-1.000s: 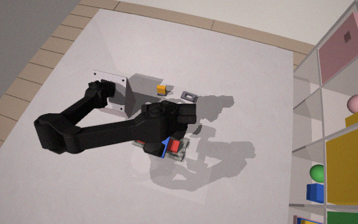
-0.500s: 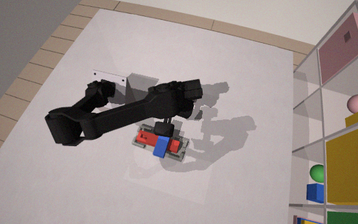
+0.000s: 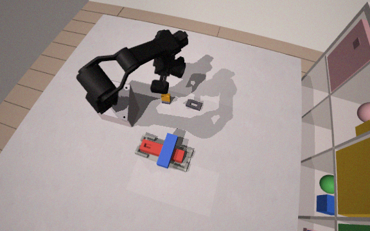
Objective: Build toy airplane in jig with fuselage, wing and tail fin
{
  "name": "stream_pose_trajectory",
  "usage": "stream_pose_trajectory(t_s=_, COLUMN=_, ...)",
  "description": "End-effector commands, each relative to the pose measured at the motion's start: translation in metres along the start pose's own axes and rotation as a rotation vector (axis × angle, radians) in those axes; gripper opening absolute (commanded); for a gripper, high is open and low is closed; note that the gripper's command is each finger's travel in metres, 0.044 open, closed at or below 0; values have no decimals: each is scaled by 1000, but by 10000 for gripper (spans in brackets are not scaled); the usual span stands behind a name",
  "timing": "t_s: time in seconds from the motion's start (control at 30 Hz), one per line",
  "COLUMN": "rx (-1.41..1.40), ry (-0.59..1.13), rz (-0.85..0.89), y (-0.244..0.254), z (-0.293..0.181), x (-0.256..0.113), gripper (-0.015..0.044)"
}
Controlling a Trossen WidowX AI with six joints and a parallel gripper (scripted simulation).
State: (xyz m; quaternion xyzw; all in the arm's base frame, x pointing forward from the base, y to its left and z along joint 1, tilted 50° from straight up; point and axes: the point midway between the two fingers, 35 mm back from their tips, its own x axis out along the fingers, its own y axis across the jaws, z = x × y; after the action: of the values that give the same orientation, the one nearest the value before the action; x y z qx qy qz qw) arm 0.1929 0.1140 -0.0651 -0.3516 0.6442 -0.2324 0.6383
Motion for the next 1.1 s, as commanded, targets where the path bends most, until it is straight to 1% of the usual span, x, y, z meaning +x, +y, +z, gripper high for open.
stream_pose_trajectory(t_s=0.0, rx=19, ry=6, rz=-1, y=7, z=-5, x=2, gripper=440)
stream_pose_trajectory(t_s=0.07, rx=19, ry=6, rz=-1, y=7, z=-4, x=15, gripper=440)
stream_pose_trajectory(t_s=0.13, rx=20, ry=6, rz=-2, y=7, z=-4, x=47, gripper=440)
stream_pose_trajectory(t_s=0.2, rx=20, ry=6, rz=-4, y=6, z=-5, x=59, gripper=440)
stream_pose_trajectory(t_s=0.37, rx=20, ry=6, rz=-4, y=6, z=-5, x=60, gripper=440)
stream_pose_trajectory(t_s=0.47, rx=20, ry=6, rz=-4, y=6, z=-5, x=73, gripper=440)
stream_pose_trajectory(t_s=0.63, rx=20, ry=6, rz=-4, y=6, z=-5, x=75, gripper=440)
stream_pose_trajectory(t_s=1.07, rx=20, ry=5, rz=-4, y=6, z=-4, x=96, gripper=440)
